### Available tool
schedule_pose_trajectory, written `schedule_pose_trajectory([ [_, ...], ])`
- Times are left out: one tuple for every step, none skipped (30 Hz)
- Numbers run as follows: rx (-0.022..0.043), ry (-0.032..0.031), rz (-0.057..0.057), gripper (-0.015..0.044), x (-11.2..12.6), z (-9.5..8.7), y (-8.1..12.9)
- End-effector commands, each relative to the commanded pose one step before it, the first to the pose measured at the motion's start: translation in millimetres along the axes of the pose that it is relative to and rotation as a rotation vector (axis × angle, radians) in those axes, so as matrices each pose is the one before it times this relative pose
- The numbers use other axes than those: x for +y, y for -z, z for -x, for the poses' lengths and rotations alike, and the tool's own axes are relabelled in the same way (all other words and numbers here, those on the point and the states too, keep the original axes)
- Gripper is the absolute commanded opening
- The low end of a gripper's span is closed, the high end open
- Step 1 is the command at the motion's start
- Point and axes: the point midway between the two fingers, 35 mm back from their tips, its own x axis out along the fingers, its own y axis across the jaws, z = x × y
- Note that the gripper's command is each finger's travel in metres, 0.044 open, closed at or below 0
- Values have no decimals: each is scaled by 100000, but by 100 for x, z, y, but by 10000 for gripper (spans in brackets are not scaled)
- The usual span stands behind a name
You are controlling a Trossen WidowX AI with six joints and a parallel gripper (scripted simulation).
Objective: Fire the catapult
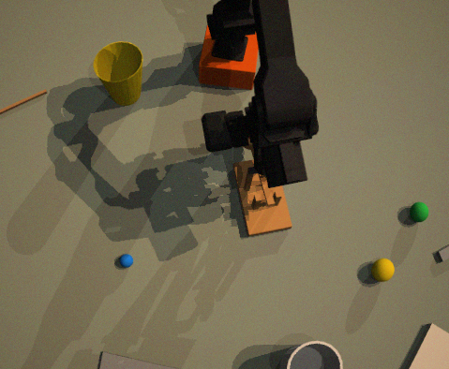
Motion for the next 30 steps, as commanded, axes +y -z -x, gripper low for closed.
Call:
schedule_pose_trajectory([
  [44,1,2,105,-1,65,26],
  [0,0,0,131,0,0,0],
  [0,0,0,157,0,0,0],
  [0,0,0,184,0,0,0],
  [0,0,0,210,0,0,0],
  [0,0,0,236,0,0,0],
  [-205,-6,0,263,1,294,37],
  [-612,-18,2,289,3,880,133],
  [-1013,-32,3,315,5,1464,291],
  [-1248,-42,6,341,5,1813,480],
  [-1236,-45,7,368,3,1798,609],
  [-1217,-47,8,394,0,1765,734],
  [-962,-40,8,420,-1,1388,676],
  [-575,-25,5,440,-2,825,444],
  [-192,-8,2,440,-1,274,154],
  [-1,0,0,440,0,1,0],
  [0,0,0,440,0,0,0],
  [509,277,582,440,-36,-2036,-1315],
  [-1747,-82,258,440,1,238,-555],
  [-2912,-122,432,440,-1,392,-930],
  [-3500,-122,521,440,-8,456,-1127],
  [-3500,-96,523,440,-16,436,-1137],
  [-3500,-69,526,440,-24,415,-1146],
  [-3500,-43,528,440,-32,394,-1154],
  [-3499,-16,531,440,-41,373,-1161],
  [-3499,10,534,440,-49,352,-1167],
  [-3498,37,537,440,-58,331,-1172],
  [-3456,66,458,440,-92,329,-1236],
  [-3511,96,469,440,-103,308,-1258],
  [-3509,124,473,440,-113,282,-1257],
])
